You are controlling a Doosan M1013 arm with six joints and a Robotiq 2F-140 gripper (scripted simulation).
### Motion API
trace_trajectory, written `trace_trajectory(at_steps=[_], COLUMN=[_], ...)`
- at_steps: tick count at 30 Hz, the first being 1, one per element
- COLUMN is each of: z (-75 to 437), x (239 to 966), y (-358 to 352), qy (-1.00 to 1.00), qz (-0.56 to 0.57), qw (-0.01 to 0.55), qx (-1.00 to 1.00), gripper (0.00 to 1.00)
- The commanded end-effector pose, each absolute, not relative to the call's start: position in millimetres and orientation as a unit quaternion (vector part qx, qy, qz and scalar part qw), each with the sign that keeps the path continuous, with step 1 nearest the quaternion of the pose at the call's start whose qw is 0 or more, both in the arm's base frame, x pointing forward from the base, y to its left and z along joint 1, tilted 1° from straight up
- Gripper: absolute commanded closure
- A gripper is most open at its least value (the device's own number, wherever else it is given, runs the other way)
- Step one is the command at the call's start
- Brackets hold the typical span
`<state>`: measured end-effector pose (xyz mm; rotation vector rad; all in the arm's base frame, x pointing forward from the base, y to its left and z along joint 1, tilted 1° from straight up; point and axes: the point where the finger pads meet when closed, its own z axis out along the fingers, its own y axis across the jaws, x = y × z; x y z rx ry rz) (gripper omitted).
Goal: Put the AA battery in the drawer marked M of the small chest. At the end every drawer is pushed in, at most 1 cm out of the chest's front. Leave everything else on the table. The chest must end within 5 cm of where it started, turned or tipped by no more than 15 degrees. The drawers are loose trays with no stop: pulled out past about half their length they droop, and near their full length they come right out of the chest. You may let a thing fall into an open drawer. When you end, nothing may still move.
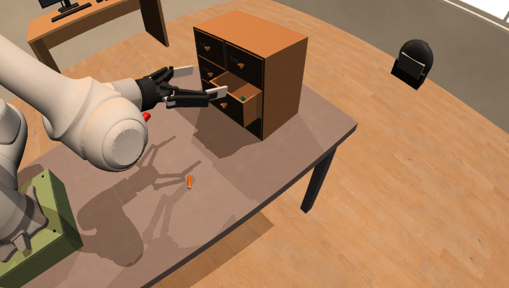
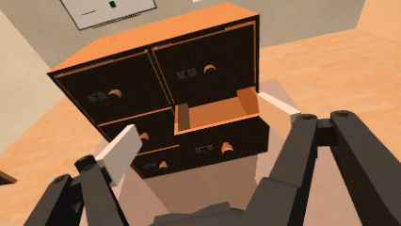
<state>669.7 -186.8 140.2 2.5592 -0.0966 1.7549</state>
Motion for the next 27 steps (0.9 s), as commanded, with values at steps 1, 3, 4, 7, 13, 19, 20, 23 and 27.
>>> trace_trajectory(at_steps=[1, 3, 4, 7, 13, 19, 20, 23, 27], z=[142.1, 143.2, 143.7, 145.2, 147.6, 148.8, 149.0, 149.6, 150.0], x=[651.6, 638.4, 631.7, 612.1, 580.0, 564.8, 561.8, 554.5, 548.8], y=[-186.9, -185.9, -185.4, -184.0, -181.6, -180.5, -180.3, -179.8, -179.4], qy=[-0.032, -0.032, -0.032, -0.032, -0.032, -0.032, -0.032, -0.032, -0.032], qz=[0.565, 0.565, 0.565, 0.565, 0.565, 0.565, 0.565, 0.565, 0.565], qw=[0.018, 0.018, 0.018, 0.018, 0.018, 0.018, 0.018, 0.018, 0.018], qx=[0.824, 0.824, 0.824, 0.824, 0.824, 0.824, 0.824, 0.824, 0.824], gripper=[0.00, 0.00, 0.00, 0.00, 0.00, 0.00, 0.00, 0.00, 0.00])
